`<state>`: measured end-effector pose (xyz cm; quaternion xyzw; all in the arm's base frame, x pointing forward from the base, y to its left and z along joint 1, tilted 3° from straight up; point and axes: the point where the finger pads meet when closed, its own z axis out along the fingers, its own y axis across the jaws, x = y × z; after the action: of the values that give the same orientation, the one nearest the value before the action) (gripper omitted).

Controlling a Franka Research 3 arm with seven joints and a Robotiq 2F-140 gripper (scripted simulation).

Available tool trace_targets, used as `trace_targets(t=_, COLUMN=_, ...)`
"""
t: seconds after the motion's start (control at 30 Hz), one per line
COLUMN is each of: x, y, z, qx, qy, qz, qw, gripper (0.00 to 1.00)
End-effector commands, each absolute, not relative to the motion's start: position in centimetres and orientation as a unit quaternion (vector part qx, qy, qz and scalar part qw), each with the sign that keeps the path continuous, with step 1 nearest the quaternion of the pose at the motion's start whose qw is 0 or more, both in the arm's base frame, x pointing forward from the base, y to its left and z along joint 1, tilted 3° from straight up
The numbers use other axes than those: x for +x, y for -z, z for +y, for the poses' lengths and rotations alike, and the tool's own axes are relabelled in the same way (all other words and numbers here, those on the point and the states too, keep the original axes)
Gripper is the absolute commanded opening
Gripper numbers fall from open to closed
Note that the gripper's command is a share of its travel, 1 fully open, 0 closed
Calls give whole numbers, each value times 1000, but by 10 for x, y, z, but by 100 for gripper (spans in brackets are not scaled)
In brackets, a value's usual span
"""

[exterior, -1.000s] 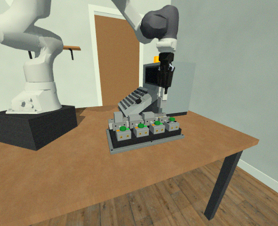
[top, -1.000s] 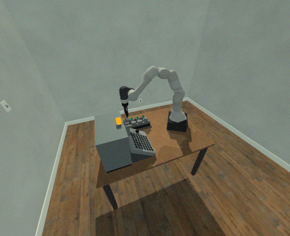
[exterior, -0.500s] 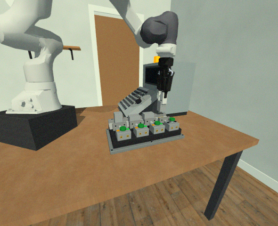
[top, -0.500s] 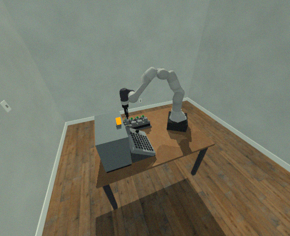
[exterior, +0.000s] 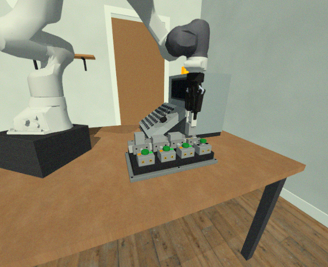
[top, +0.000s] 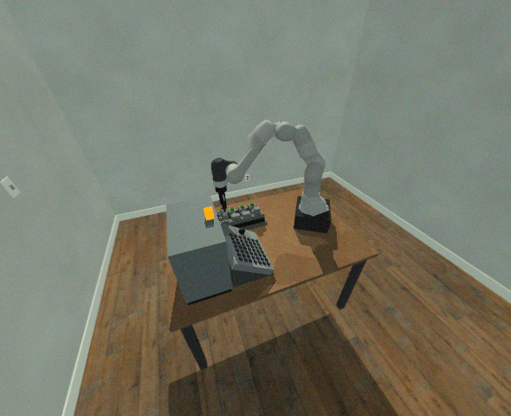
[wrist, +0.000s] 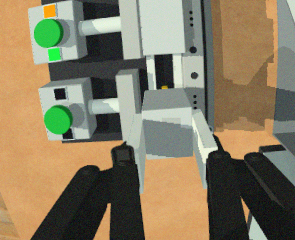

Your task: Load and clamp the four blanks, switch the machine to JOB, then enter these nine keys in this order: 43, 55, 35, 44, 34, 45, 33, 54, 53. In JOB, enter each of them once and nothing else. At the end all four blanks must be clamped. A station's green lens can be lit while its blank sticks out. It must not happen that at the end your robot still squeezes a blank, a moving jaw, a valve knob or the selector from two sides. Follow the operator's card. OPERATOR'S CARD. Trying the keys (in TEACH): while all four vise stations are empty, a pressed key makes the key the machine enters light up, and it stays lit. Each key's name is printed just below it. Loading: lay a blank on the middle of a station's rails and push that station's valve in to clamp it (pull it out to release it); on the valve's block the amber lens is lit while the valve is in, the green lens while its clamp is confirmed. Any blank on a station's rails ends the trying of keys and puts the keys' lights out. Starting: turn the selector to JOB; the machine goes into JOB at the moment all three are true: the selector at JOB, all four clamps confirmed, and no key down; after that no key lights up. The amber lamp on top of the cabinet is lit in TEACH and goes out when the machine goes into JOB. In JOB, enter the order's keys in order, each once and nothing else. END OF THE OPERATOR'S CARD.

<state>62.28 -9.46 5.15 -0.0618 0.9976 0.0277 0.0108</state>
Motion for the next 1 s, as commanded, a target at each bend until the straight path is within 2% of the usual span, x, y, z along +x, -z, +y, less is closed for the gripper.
trace_targets(t=0.0, x=626, y=-49, z=-95, qx=-57, qy=-26, qz=998, qw=15, gripper=0)
trace_targets(t=0.97, x=626, y=-41, z=-95, qx=-57, qy=-26, qz=998, qw=15, gripper=0)
